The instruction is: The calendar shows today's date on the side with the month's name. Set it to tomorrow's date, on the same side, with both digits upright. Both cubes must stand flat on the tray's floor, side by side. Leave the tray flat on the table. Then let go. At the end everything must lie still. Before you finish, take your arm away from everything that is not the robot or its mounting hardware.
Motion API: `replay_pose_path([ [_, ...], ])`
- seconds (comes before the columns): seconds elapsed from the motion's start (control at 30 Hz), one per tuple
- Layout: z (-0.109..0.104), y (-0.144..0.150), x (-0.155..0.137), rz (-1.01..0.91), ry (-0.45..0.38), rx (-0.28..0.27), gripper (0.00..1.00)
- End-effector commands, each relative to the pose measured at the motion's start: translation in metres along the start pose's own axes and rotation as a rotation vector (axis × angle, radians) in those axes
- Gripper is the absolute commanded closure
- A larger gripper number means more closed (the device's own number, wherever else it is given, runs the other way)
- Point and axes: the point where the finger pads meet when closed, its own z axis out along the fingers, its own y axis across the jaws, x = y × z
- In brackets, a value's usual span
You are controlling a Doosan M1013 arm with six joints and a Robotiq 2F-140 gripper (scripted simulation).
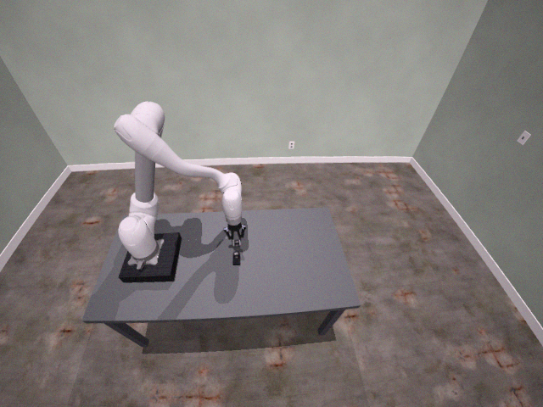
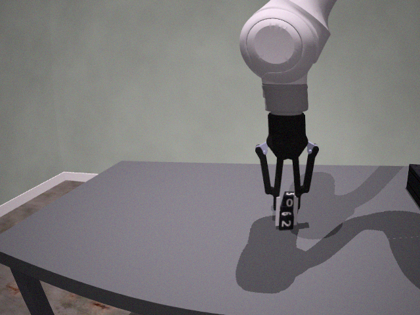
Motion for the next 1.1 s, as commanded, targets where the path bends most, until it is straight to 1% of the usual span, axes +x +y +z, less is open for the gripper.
replay_pose_path([
  [0.0, -0.007, 0.000, 0.000, 0.000, 0.000, 0.000, 0.83],
  [0.1, -0.023, 0.000, 0.000, 0.000, 0.000, 0.000, 0.83],
  [0.2, -0.045, 0.000, 0.000, 0.000, 0.000, 0.000, 0.83],
  [0.27, -0.045, 0.000, 0.000, 0.000, 0.000, 0.000, 0.83],
  [0.43, -0.081, 0.000, 0.000, 0.000, 0.000, 0.000, 0.83],
  [0.53, -0.094, 0.000, 0.000, 0.000, 0.000, 0.000, 0.83],
  [0.63, -0.097, 0.000, 0.000, 0.000, 0.000, 0.000, 0.83],
  [0.97, -0.098, 0.000, -0.001, 0.002, 0.000, 0.000, 0.83],
  [1.0, -0.098, 0.000, -0.010, 0.011, 0.000, 0.000, 0.83],
  [1.03, -0.100, -0.001, -0.027, 0.029, 0.000, 0.000, 0.83],
  [1.07, -0.102, -0.004, -0.051, 0.055, 0.000, 0.000, 0.83],
])
